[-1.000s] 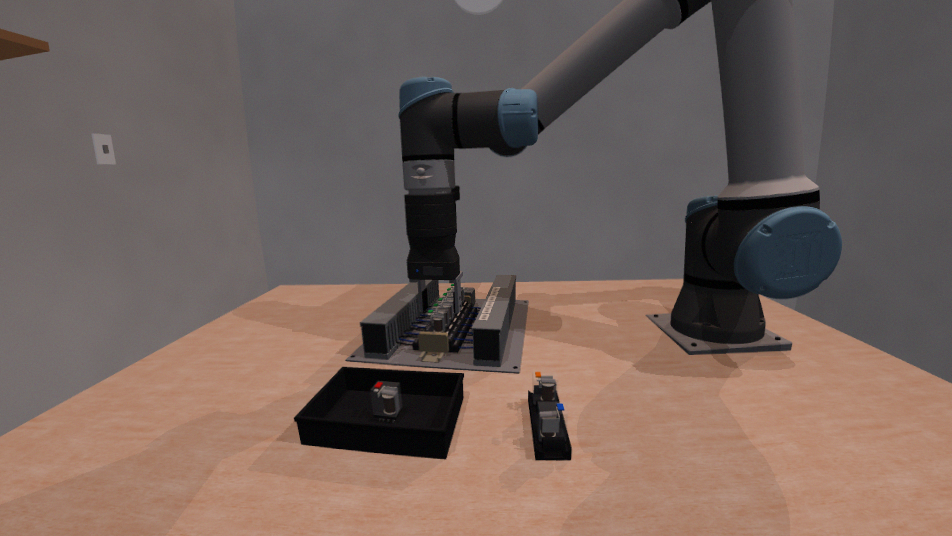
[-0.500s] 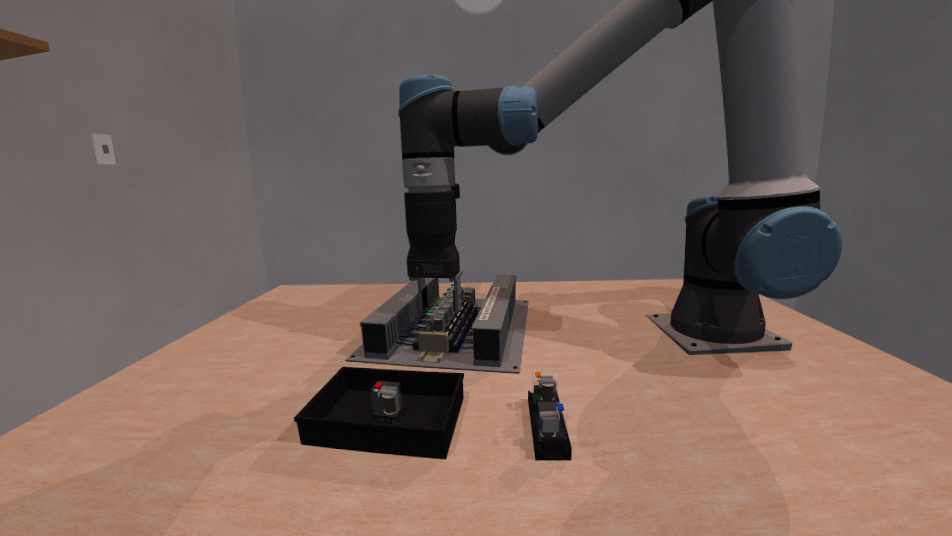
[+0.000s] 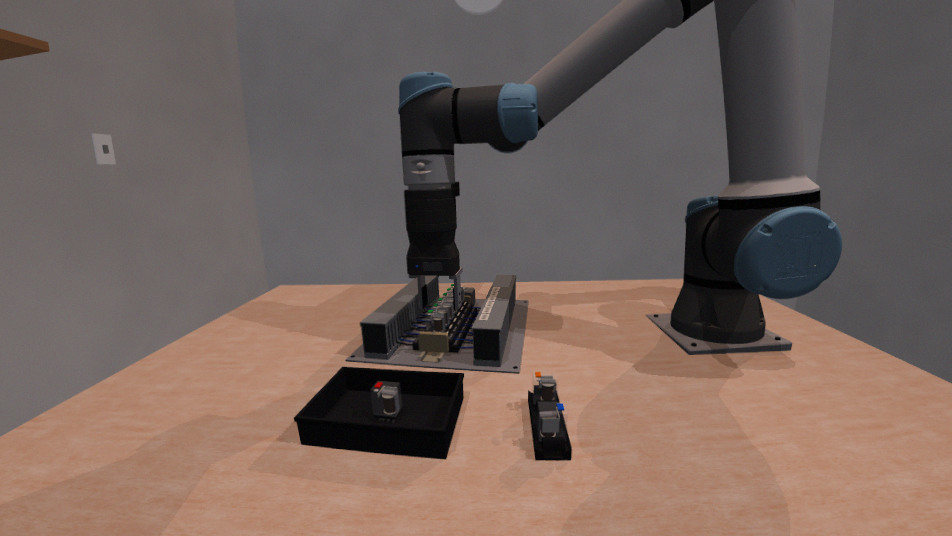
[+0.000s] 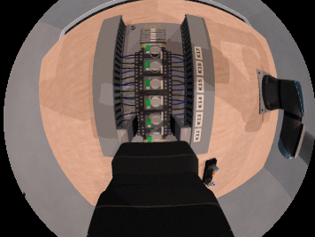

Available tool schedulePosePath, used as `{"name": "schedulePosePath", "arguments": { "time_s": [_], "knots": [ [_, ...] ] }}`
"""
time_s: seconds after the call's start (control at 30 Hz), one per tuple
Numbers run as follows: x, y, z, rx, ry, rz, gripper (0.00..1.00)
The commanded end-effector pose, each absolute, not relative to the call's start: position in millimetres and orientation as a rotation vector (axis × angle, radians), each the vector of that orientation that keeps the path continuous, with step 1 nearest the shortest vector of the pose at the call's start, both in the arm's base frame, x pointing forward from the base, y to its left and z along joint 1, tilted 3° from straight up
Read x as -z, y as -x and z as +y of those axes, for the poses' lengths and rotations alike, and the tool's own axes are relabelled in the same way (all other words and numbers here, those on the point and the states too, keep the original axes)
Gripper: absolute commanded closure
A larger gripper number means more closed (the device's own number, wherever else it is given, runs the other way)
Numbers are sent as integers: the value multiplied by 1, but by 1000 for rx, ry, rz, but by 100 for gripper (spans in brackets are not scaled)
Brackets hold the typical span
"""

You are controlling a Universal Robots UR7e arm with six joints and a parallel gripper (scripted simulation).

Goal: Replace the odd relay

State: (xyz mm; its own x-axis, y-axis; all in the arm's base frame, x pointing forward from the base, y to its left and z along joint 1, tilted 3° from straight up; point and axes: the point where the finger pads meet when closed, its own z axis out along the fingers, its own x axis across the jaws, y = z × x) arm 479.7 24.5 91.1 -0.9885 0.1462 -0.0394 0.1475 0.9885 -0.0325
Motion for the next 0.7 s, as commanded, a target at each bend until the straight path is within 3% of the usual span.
{"name": "schedulePosePath", "arguments": {
  "time_s": [0.0, 0.5, 0.67],
  "knots": [
    [-94, -480, 25, 55, -228, 3094, 0],
    [-98, -480, 25, 55, -229, 3094, 0],
    [-142, -478, 26, 55, -229, 3094, 0]
  ]
}}
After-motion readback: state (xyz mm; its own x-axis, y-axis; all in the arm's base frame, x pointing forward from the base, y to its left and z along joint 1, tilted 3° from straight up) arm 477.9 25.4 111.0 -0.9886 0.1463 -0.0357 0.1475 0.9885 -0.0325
